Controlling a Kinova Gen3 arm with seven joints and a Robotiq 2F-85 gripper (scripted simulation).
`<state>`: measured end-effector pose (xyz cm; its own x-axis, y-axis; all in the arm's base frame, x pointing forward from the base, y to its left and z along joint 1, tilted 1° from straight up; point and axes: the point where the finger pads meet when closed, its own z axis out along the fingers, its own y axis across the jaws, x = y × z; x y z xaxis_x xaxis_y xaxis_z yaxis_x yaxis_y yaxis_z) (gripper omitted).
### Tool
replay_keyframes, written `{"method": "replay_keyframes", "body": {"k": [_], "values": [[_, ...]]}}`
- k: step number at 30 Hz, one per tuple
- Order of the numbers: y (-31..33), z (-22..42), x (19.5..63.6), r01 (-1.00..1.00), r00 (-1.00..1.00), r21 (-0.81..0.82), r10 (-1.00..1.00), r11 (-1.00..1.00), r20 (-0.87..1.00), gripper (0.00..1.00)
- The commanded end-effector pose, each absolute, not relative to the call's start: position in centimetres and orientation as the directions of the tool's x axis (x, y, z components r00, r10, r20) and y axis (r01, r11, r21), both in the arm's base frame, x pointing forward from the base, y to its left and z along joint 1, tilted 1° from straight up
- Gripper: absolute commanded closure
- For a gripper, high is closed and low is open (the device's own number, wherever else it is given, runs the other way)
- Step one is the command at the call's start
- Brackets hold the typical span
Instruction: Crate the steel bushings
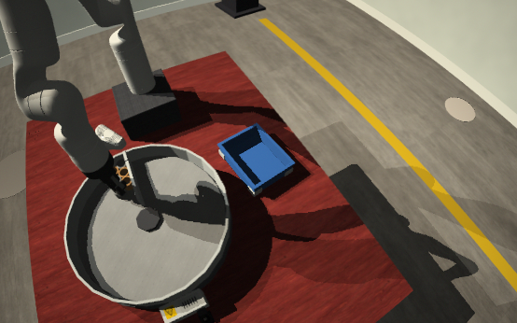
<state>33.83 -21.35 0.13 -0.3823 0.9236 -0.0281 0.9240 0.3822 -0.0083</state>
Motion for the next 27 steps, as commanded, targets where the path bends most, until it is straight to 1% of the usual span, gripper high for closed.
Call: {"method": "replay_keyframes", "body": {"k": [1, 27], "values": [[-21.31, -0.17, 33.79, 0.925, -0.380, -0.008, 0.925, 0.380, -0.027, 0.86], [-21.33, -0.68, 33.79, 0.925, -0.380, -0.008, 0.924, 0.380, -0.026, 0.86]]}}
